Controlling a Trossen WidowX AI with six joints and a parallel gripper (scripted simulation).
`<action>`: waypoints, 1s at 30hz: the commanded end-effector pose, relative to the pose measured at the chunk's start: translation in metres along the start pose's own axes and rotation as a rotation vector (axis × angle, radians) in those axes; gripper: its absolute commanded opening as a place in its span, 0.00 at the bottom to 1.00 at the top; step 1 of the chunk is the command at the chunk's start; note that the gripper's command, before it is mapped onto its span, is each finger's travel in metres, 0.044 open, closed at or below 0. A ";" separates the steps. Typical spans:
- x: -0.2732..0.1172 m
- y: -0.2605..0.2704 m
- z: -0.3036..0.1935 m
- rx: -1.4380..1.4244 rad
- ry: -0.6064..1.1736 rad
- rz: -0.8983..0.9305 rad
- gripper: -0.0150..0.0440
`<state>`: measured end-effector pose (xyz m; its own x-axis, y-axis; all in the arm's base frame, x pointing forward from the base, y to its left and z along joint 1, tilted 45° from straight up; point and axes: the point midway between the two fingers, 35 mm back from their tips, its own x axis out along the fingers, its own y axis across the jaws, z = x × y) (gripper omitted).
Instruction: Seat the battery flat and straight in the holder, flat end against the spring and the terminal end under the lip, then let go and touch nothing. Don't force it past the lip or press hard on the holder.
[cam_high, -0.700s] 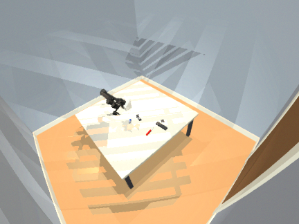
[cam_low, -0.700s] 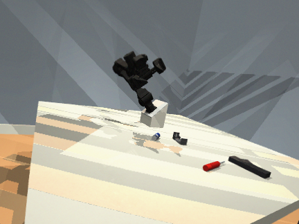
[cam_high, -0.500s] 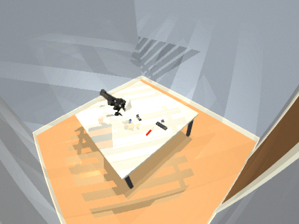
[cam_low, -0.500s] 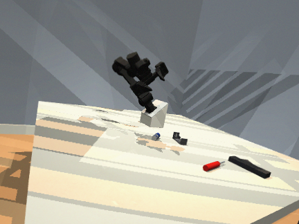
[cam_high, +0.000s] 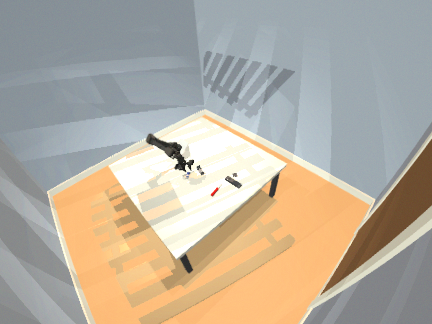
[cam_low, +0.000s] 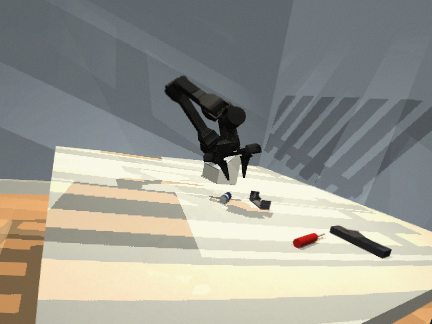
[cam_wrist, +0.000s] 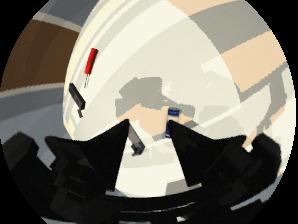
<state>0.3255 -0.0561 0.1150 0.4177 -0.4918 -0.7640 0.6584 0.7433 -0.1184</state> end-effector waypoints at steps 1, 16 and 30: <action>0.022 -0.029 -0.029 -0.050 0.107 -0.403 0.68; 0.026 -0.030 -0.029 -0.050 0.107 -0.402 0.68; 0.047 -0.039 -0.031 -0.050 0.107 -0.402 0.68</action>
<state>0.3024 -0.0893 0.0707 0.0730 -0.6953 -0.7150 0.7300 0.5257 -0.4367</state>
